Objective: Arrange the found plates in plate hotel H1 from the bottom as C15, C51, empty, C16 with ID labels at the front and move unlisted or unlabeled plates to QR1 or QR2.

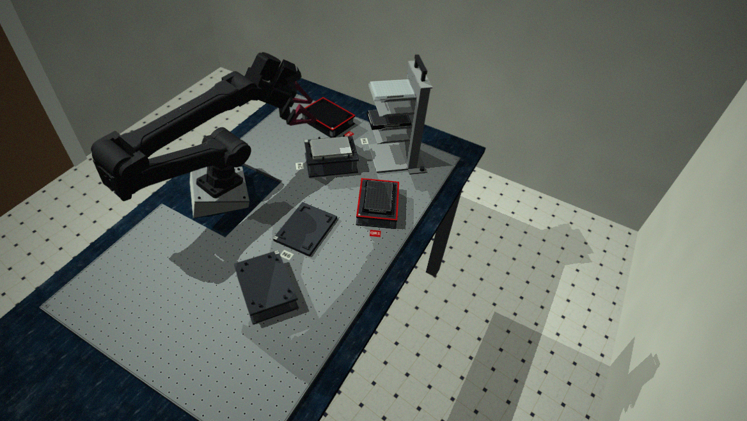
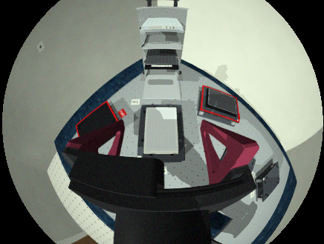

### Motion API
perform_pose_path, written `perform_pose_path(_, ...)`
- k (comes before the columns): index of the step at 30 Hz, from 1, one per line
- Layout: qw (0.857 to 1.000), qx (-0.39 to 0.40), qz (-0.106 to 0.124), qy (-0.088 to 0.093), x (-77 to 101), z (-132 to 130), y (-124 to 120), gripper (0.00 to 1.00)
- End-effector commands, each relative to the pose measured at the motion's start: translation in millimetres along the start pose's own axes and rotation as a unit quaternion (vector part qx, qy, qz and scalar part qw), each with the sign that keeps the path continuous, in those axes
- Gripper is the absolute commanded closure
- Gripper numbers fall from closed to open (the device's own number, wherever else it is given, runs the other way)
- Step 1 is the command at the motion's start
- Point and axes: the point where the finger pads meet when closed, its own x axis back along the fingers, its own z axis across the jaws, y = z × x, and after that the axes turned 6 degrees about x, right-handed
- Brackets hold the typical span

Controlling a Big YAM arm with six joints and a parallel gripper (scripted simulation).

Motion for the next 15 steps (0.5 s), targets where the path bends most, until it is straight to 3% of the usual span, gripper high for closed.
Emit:
perform_pose_path(1,0.999,-0.027,-0.026,0.009,16.6,-1,45,0.0)
perform_pose_path(7,0.999,-0.027,-0.025,0.009,22.1,-2,53,0.0)
perform_pose_path(10,0.999,0.012,-0.011,0.029,19.2,9,56,0.0)
perform_pose_path(15,0.997,0.054,0.011,0.046,12.2,20,62,0.0)
